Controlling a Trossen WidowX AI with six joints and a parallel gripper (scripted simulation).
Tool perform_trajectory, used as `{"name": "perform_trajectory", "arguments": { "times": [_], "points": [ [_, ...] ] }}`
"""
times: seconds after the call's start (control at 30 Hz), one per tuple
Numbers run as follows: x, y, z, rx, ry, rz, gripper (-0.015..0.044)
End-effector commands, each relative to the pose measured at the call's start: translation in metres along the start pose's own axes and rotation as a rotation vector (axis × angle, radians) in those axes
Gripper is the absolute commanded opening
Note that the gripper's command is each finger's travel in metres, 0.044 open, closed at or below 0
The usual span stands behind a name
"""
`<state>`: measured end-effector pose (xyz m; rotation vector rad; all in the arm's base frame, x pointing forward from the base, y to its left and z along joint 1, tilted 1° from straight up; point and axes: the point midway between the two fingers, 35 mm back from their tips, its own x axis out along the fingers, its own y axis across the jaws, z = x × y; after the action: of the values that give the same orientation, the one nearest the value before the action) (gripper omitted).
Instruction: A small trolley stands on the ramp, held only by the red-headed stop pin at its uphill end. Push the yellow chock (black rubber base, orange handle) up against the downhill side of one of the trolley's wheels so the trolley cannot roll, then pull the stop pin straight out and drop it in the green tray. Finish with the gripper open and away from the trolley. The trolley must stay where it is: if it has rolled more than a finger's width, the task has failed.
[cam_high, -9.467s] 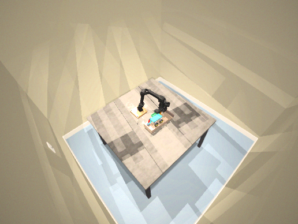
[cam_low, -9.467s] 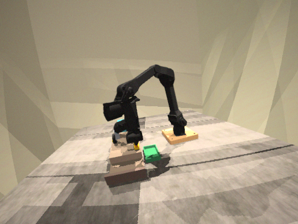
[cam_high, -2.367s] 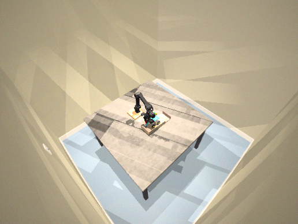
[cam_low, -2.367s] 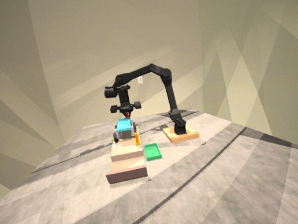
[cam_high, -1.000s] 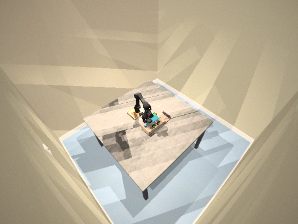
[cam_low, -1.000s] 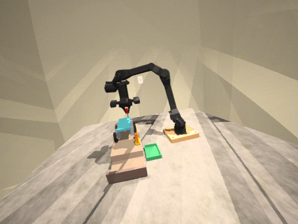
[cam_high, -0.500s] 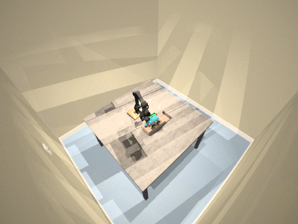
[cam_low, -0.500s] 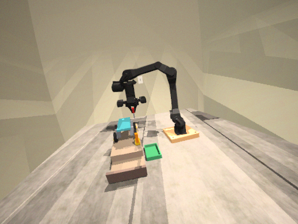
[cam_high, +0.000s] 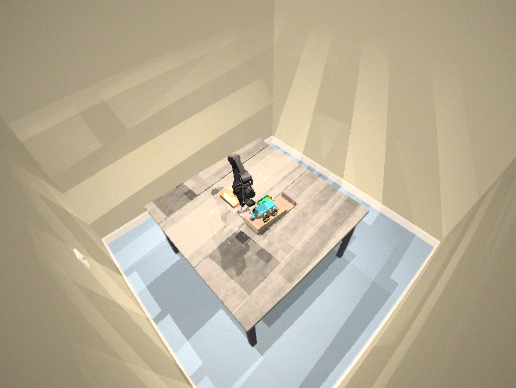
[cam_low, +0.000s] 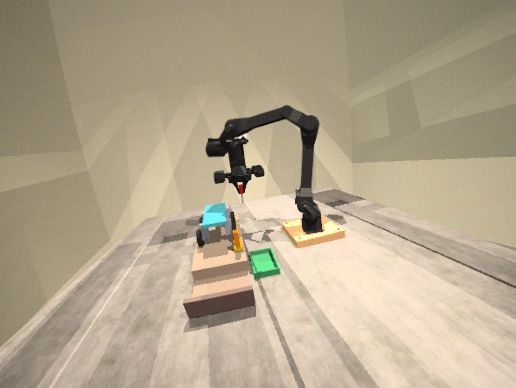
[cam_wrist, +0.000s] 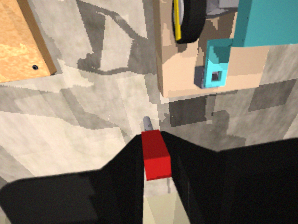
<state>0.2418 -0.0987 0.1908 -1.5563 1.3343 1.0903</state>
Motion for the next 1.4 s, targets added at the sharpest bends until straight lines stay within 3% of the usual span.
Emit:
{"name": "perform_trajectory", "arguments": {
  "times": [0.0, 1.37],
  "points": [
    [-0.001, 0.000, 0.005, -0.004, -0.002, -0.003, 0.0000],
    [-0.023, -0.003, 0.163, -0.004, -0.017, -0.003, 0.0000]
  ]
}}
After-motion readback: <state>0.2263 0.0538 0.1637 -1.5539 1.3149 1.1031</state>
